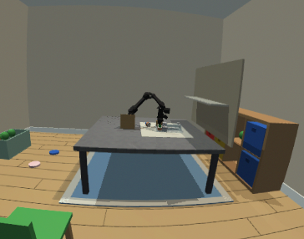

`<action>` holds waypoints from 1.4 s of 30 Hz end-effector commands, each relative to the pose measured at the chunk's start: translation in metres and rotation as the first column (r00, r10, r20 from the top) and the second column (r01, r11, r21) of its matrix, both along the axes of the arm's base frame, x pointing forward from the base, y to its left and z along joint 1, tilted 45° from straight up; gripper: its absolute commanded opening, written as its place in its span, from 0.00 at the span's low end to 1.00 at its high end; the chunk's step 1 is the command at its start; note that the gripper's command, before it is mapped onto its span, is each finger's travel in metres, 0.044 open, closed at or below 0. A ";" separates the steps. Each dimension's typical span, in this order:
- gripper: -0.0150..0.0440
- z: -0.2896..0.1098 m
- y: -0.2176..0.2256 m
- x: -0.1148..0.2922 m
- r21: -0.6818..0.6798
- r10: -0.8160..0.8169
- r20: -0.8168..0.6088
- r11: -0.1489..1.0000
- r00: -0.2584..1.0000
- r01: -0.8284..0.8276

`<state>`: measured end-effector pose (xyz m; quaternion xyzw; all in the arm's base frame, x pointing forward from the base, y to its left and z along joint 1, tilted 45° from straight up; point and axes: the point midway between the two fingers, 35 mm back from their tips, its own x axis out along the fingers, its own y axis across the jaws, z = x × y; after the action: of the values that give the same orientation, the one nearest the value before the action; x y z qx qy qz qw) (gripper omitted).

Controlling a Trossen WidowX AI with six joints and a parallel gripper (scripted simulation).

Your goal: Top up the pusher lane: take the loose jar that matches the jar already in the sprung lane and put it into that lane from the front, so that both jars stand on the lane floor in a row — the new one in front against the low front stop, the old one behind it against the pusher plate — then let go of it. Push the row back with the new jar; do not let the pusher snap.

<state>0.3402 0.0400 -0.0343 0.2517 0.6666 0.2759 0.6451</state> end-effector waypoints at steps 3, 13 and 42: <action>0.25 0.000 0.002 0.006 0.009 -0.006 0.027 1.000 1.000 0.006; 0.25 -0.002 0.005 0.005 0.009 -0.006 0.027 1.000 1.000 0.006; 0.25 -0.007 0.010 0.002 0.010 -0.006 0.027 1.000 1.000 0.006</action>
<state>0.3389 0.0482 -0.0419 0.2523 0.6637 0.2757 0.6480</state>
